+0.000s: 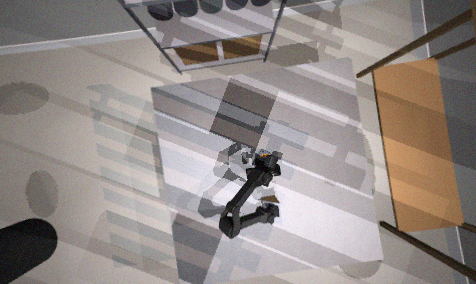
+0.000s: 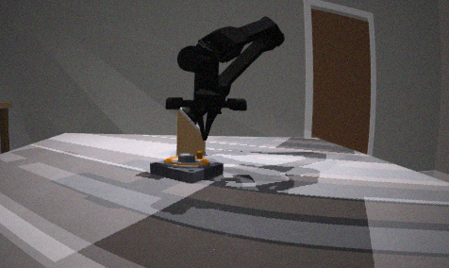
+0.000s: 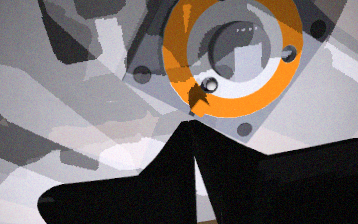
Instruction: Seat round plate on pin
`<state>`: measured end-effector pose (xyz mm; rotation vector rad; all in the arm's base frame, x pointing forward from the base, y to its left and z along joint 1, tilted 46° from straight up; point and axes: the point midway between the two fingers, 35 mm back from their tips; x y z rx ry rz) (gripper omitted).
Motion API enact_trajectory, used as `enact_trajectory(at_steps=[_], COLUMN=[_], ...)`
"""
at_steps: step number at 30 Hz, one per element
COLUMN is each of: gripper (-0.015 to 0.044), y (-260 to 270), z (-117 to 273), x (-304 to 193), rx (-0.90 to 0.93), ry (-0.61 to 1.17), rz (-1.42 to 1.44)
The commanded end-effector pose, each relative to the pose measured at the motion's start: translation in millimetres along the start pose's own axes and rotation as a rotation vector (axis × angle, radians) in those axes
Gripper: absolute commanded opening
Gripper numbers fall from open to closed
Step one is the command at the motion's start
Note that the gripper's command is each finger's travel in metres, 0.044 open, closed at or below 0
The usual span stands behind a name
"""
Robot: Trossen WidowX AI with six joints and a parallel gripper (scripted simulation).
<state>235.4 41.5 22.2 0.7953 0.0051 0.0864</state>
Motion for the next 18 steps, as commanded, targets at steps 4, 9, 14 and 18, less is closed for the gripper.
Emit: enact_trajectory(at_steps=[4,9,14,18], gripper=[0.0000,0.0000,0.0000,0.0000], y=[-0.1,-0.1,-0.1,-0.1], z=[4.0,4.0,4.0,4.0], x=[0.3,0.3,0.3,0.3], rx=[-0.001,-0.001,-0.001,-0.001], ry=[-0.003,-0.003,-0.003,-0.003], rz=[0.001,0.001,0.001,0.001])
Point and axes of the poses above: the point midway between the two fingers, 35 mm back from their tips, its own z axis back along the fingers, its own y axis across the jaws, x = y × z, and after that the axes turned 2 degrees about z, right-handed
